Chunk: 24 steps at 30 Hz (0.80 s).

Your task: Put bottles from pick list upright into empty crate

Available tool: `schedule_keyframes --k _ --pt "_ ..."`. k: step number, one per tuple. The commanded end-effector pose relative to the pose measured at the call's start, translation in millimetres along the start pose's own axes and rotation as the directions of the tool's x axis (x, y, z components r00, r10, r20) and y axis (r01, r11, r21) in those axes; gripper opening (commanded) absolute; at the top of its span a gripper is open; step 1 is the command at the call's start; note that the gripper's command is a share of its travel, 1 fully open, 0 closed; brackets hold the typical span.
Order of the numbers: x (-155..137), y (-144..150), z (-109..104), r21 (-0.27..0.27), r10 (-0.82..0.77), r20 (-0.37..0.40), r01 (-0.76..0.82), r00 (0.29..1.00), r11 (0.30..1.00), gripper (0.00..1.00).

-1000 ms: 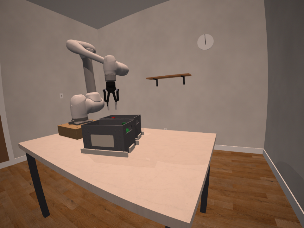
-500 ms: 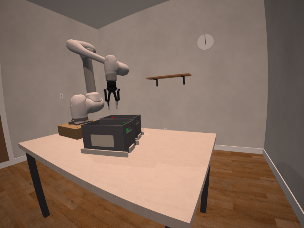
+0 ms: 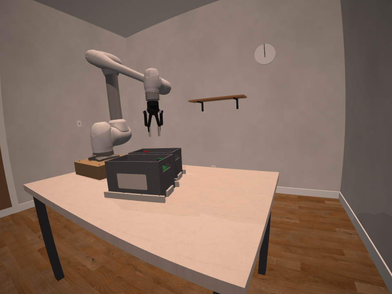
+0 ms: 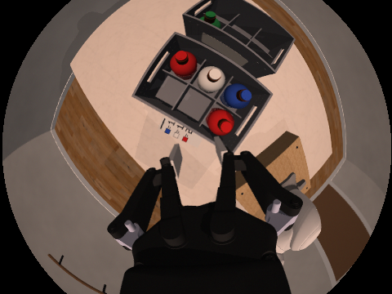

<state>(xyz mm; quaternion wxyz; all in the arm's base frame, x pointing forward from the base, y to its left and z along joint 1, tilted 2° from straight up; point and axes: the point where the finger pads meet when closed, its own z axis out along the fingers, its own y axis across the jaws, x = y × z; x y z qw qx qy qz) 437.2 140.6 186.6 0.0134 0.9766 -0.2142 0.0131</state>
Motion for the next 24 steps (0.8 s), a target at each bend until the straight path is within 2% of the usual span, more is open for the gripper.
schedule_keyframes --k 1,24 --pt "-0.7 -9.9 -3.7 -0.001 0.000 0.000 0.000 1.000 1.000 0.38" --pt "-8.3 -107.4 -41.9 -0.001 0.000 0.000 0.000 1.000 1.000 0.38"
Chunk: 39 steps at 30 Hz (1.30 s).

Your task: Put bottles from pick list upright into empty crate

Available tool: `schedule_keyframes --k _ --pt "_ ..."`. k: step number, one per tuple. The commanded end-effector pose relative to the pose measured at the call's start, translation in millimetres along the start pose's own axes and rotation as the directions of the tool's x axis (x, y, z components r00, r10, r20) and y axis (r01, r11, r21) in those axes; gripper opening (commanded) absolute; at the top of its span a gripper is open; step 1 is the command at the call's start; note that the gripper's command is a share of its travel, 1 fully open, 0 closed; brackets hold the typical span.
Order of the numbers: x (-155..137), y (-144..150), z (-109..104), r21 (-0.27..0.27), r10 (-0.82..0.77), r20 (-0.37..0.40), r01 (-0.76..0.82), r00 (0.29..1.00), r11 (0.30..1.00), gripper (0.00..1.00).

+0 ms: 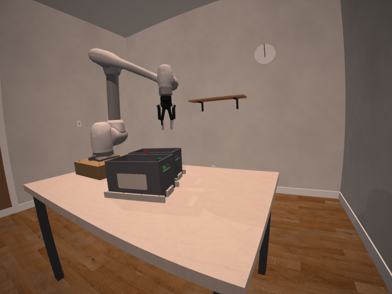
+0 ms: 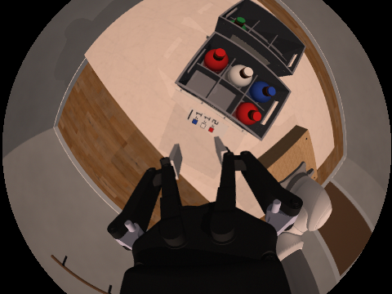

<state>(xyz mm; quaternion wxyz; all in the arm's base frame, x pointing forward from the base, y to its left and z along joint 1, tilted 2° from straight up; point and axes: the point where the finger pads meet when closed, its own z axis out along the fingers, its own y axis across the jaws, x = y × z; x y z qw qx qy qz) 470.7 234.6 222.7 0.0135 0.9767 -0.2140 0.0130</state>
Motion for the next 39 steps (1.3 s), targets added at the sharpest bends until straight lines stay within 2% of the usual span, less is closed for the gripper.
schedule_keyframes --k 1,34,39 --pt "-0.9 -13.4 -5.3 0.000 0.000 0.000 0.000 1.000 1.000 0.38" --pt "-11.2 -148.1 -58.0 0.000 0.000 0.000 0.000 1.000 1.000 0.38" --pt "-11.4 -150.7 -59.1 0.000 0.000 0.000 0.000 1.000 1.000 0.38"
